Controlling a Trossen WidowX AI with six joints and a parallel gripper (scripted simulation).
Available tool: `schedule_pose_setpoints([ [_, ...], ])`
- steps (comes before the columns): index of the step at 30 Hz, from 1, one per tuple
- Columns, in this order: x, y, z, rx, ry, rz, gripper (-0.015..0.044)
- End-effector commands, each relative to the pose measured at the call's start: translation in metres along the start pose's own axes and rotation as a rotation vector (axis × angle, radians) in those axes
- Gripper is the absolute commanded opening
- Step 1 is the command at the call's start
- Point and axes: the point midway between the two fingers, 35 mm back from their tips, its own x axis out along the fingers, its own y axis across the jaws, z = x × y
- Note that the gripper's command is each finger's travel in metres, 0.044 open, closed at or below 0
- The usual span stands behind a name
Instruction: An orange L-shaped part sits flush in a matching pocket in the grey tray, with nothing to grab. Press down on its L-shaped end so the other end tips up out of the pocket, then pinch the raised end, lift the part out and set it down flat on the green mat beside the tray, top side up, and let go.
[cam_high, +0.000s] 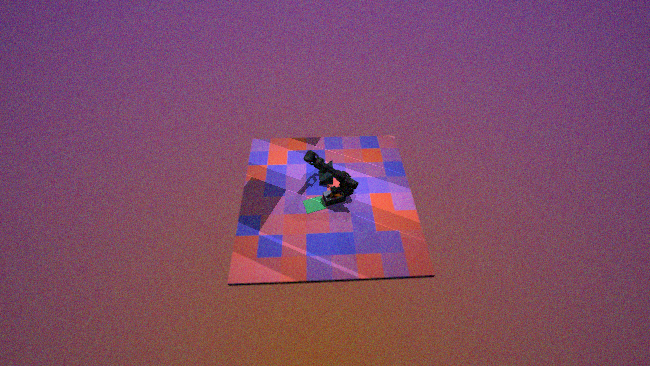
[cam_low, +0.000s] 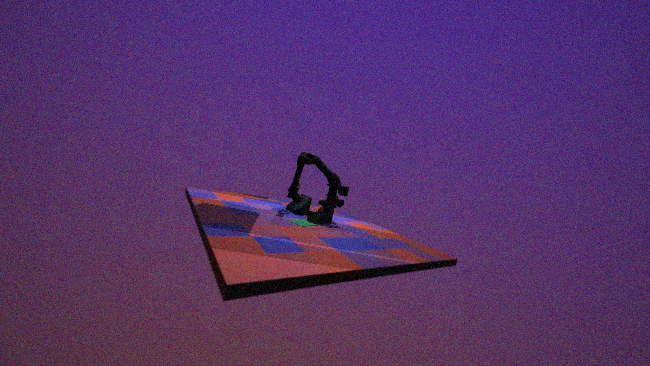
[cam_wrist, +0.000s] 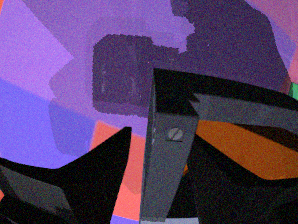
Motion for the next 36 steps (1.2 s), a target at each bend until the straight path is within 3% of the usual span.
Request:
schedule_pose_setpoints([
  [1, 0.005, -0.002, -0.003, -0.004, 0.012, -0.008, 0.0180],
  [20, -0.014, 0.010, -0.002, -0.004, 0.011, -0.007, 0.0180],
  [28, -0.103, 0.000, -0.001, -0.005, 0.012, -0.005, 0.0180],
  [36, -0.106, -0.001, -0.002, -0.005, 0.012, -0.005, 0.0180],
])
